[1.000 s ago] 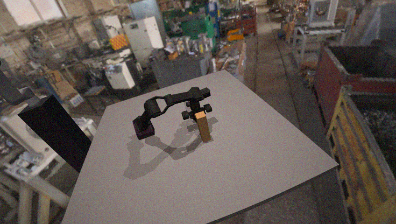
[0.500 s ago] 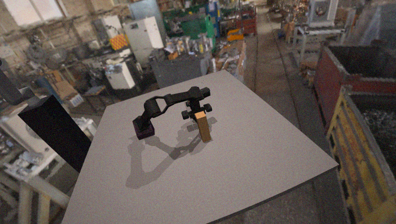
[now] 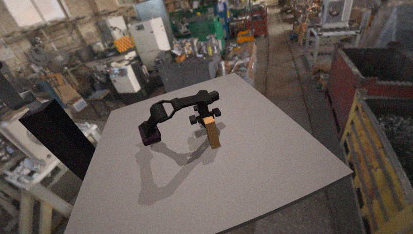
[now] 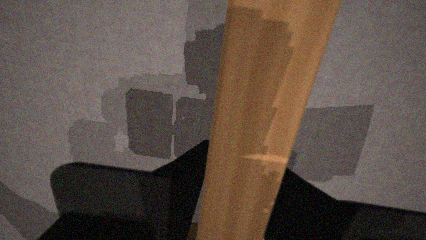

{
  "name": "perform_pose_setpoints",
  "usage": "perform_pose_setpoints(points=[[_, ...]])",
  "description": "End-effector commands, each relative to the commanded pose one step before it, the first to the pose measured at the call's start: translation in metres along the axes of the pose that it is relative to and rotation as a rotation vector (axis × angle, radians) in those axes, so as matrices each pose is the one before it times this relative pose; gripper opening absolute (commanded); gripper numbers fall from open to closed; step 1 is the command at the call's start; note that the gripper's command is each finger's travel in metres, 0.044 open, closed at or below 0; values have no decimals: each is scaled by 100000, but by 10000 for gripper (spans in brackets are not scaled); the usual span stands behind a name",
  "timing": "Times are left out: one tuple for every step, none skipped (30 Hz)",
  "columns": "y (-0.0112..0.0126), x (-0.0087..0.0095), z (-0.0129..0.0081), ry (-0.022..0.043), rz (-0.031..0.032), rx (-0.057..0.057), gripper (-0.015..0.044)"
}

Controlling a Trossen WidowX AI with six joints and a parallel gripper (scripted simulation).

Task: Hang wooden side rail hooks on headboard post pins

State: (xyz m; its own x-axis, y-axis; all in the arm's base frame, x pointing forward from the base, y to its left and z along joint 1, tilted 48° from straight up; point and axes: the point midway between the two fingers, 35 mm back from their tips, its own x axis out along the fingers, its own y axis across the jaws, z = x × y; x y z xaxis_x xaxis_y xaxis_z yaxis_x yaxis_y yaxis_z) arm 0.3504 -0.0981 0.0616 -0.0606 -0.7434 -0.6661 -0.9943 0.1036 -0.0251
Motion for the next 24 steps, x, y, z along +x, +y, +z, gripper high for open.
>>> perform_pose_setpoints(points=[[-145,-608,246,-472,-1189,-485,0],[0,-17,0,-1,0,0,0],[0,-17,0,-1,0,0,0],[0,-17,0,-1,0,0,0],[0,-17,0,-1,0,0,0],[0,-17,0,-1,0,0,0],[0,-17,0,-1,0,0,0],[0,-17,0,-1,0,0,0],[0,-17,0,-1,0,0,0],[0,-17,0,-1,0,0,0],[0,-17,0,-1,0,0,0],[0,-17,0,-1,0,0,0],[0,-17,0,-1,0,0,0],[0,-17,0,-1,0,0,0],[0,-17,0,-1,0,0,0],[0,-17,0,-1,0,0,0],[0,-17,0,-1,0,0,0],[0,-17,0,-1,0,0,0],[0,-17,0,-1,0,0,0],[0,-17,0,-1,0,0,0],[0,-17,0,-1,0,0,0],[0,-17,0,-1,0,0,0],[0,-17,0,-1,0,0,0],[0,-17,0,-1,0,0,0]])
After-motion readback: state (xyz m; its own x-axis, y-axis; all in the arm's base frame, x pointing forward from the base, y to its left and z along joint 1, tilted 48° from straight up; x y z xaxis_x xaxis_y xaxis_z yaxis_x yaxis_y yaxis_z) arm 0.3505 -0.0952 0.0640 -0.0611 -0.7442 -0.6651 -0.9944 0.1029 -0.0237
